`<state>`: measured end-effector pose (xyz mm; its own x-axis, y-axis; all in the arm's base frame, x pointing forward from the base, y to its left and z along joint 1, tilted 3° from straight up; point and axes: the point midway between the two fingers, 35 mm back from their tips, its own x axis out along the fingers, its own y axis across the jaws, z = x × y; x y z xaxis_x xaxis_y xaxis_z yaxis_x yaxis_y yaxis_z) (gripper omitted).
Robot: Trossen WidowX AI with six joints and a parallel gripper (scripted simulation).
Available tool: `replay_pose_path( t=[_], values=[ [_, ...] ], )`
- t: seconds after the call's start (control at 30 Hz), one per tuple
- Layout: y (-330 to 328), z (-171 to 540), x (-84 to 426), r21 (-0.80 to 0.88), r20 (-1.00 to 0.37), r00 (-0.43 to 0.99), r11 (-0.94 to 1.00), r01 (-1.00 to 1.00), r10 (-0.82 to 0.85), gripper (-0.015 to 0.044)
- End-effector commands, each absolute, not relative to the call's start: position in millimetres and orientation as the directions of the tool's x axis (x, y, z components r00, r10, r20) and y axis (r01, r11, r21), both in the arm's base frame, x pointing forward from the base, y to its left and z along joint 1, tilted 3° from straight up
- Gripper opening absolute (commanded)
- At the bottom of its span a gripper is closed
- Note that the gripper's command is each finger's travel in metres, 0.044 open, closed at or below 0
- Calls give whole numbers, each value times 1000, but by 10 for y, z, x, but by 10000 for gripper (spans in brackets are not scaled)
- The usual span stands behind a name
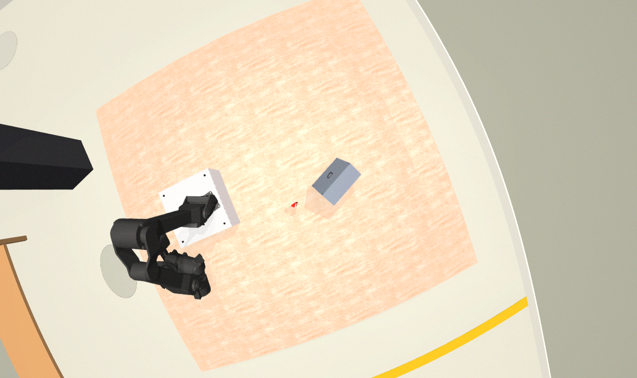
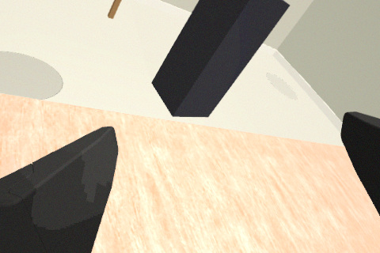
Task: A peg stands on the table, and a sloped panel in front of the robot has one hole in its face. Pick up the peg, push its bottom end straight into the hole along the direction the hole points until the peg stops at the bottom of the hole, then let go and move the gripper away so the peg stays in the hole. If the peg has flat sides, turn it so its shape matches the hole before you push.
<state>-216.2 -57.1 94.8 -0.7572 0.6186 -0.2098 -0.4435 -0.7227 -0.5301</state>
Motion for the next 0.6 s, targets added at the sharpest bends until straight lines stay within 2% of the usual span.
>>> replay_pose_path(
  t=[0.0, 0.03, 0.57],
  values=[
    [-575, 945, -2161, -528, -212, -757, -724, -443, 618, 426],
    [-585, 938, -2157, -522, -217, -758, -730, -442, 615, 440],
    [-1046, 759, -1969, -391, -378, -792, -858, -332, 479, 440]
  ],
)
